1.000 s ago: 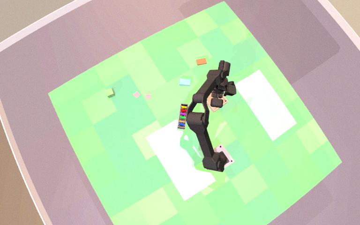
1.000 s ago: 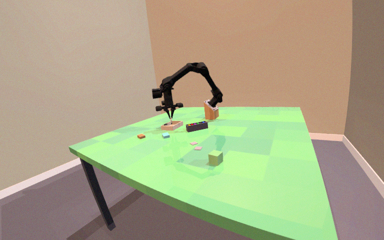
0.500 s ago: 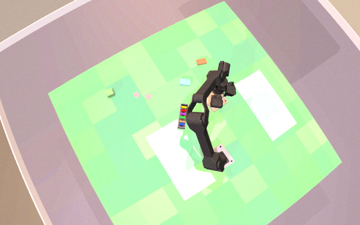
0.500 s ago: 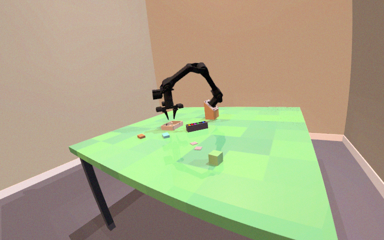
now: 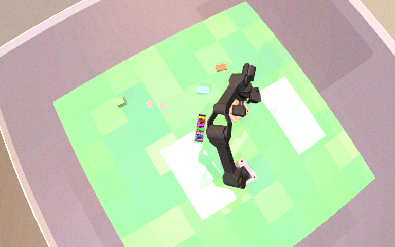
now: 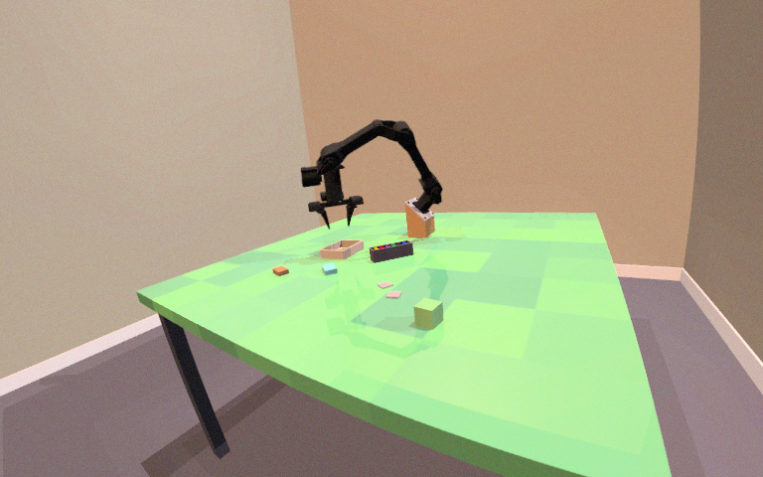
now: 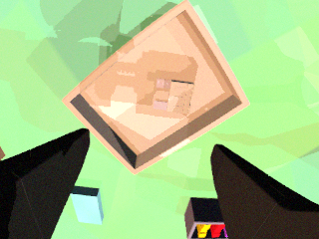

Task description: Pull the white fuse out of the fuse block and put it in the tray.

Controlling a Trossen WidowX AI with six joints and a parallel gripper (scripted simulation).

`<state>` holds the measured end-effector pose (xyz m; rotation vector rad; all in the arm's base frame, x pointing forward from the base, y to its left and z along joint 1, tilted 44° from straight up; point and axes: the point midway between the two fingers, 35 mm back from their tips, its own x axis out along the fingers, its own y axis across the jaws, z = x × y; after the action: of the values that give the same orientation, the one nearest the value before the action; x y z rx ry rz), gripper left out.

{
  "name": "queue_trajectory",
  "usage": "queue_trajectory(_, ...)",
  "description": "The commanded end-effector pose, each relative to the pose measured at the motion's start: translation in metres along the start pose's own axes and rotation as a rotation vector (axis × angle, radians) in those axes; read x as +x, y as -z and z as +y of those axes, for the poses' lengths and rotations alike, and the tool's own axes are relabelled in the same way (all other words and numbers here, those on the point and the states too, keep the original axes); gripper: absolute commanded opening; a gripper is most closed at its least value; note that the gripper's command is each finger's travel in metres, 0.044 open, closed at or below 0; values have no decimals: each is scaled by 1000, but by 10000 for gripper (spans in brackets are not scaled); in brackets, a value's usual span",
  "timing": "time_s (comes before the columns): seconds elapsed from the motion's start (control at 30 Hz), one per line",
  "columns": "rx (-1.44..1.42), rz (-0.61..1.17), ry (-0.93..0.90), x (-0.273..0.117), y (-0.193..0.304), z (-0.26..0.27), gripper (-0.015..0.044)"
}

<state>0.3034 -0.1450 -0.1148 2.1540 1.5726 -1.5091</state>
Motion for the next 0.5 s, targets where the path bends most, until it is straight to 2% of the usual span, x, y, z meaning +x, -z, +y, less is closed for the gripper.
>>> queue_trajectory(0.0,-5,-8,5,-1,0,-1,330)
queue_trajectory(0.47,-1,-1,3,0,0,-1,330)
